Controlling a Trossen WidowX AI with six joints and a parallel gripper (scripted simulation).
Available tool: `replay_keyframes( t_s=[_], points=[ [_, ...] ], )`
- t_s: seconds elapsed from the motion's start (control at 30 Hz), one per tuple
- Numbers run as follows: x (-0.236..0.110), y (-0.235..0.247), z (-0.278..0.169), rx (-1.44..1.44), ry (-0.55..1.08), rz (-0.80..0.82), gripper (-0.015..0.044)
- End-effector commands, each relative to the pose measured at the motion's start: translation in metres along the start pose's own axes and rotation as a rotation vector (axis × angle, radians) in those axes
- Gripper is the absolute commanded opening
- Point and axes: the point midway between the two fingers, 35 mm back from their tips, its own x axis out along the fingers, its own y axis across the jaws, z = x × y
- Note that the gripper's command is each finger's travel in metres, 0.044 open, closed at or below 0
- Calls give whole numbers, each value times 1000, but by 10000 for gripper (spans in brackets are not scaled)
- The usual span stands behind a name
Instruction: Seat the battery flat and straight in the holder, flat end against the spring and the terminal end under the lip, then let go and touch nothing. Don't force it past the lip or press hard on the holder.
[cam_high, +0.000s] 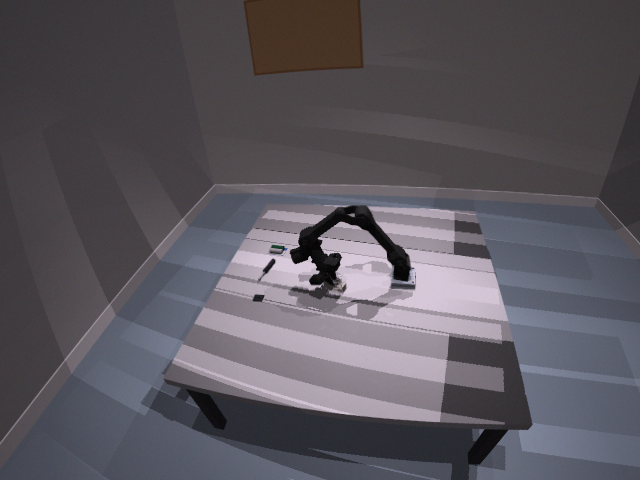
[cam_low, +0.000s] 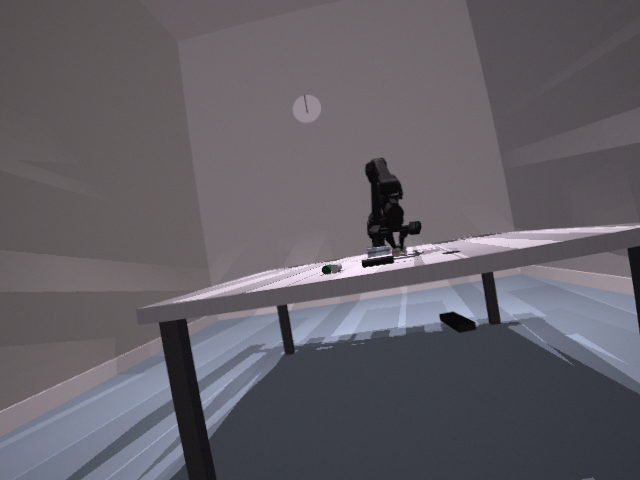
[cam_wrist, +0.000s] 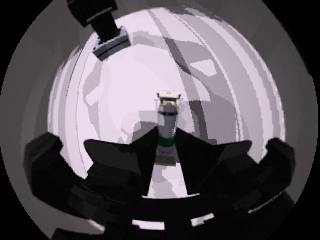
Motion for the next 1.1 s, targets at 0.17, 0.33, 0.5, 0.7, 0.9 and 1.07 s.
replay_keyframes(
  t_s=[0.17,0.33,0.5,0.7,0.9,1.07],
  points=[
    [2,0,-4,5,76,7,73],
    [3,-1,-3,6,104,10,73],
    [4,-1,-3,8,132,13,73],
    [5,-1,-2,11,166,16,73],
    [7,-1,-1,15,201,19,73],
    [8,-2,0,18,229,21,73]
  ],
)
